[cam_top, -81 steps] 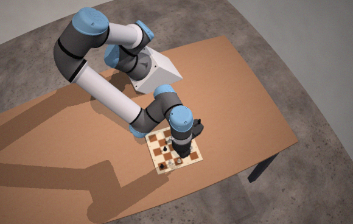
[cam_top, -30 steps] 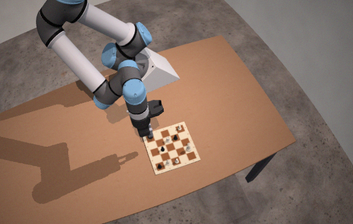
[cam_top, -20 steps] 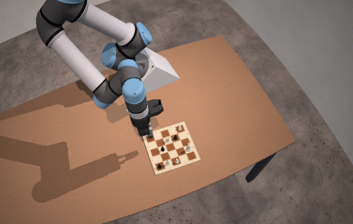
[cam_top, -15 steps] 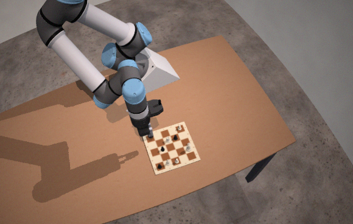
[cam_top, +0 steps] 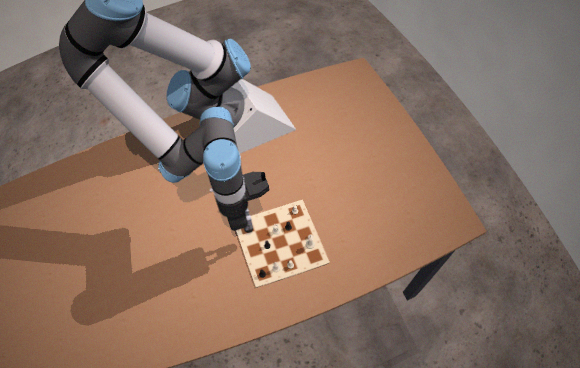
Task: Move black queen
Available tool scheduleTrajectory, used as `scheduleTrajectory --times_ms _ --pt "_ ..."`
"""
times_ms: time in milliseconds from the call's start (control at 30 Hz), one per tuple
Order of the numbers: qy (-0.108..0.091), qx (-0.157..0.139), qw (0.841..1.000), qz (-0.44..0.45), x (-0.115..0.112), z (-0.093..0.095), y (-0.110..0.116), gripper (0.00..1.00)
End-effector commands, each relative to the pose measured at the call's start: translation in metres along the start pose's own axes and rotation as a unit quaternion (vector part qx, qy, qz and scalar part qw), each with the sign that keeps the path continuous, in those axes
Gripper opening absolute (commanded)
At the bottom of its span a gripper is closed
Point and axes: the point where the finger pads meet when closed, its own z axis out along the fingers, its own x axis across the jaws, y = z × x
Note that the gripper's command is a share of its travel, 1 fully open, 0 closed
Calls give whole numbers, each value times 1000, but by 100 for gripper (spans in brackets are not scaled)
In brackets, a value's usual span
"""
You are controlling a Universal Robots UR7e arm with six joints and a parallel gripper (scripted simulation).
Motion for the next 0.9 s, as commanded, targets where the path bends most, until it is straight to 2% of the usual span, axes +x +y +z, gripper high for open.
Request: scheduleTrajectory --times_ms 0,167,433,867 --pt "0 0 1000 0 0 24 0 0" --pt "0 0 1000 0 0 44 0 0" --pt "0 0 1000 0 0 58 0 0" --pt "0 0 1000 0 0 60 0 0"
